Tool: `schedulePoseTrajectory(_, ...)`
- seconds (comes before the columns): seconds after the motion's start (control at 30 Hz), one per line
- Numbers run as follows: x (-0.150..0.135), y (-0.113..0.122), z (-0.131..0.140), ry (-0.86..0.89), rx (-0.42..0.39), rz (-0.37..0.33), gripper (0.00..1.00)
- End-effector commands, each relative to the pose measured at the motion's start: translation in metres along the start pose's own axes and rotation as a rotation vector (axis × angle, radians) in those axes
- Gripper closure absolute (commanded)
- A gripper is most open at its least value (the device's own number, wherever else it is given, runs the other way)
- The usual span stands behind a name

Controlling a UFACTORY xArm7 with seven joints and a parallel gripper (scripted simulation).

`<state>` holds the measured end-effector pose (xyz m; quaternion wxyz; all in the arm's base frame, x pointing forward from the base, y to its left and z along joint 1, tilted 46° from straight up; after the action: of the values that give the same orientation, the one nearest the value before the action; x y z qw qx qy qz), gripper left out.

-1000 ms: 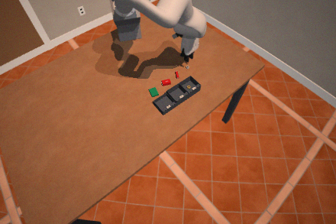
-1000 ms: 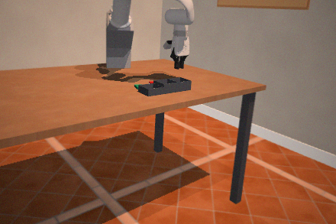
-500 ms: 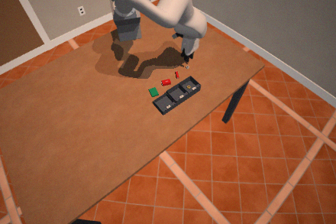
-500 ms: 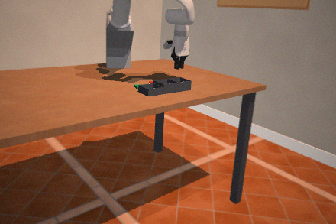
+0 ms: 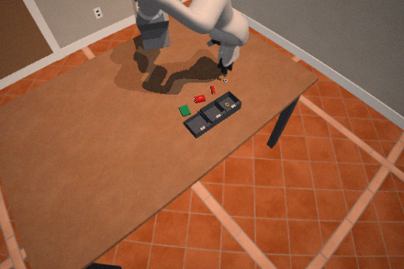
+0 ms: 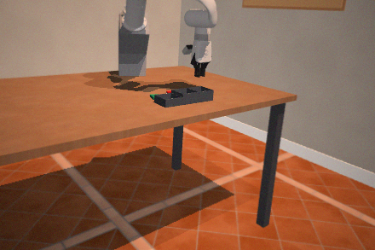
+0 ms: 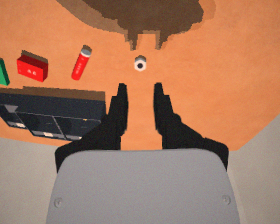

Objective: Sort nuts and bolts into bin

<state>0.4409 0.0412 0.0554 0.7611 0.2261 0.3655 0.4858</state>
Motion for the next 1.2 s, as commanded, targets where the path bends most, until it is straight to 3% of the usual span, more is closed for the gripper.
schedulePoseTrajectory(0.0,0.001,-0.003,0.001,0.001,-0.001,0.002,0.70)
schedulePoseTrajectory(0.5,0.002,-0.055,0.001,0.001,-0.001,0.002,0.70)
schedulePoseTrajectory(1.17,0.001,-0.067,0.001,0.001,-0.001,0.002,0.70)
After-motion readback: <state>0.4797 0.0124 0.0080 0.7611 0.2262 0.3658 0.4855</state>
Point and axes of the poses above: the point where the finger pads meet when closed, its own y axis back along the fingers, its own x axis across the jaws, z = x × y, the point moved 1 cm from there along y, back along the fingers, and after that the axes turned 5 degrees about -y, right-handed, at the moved point
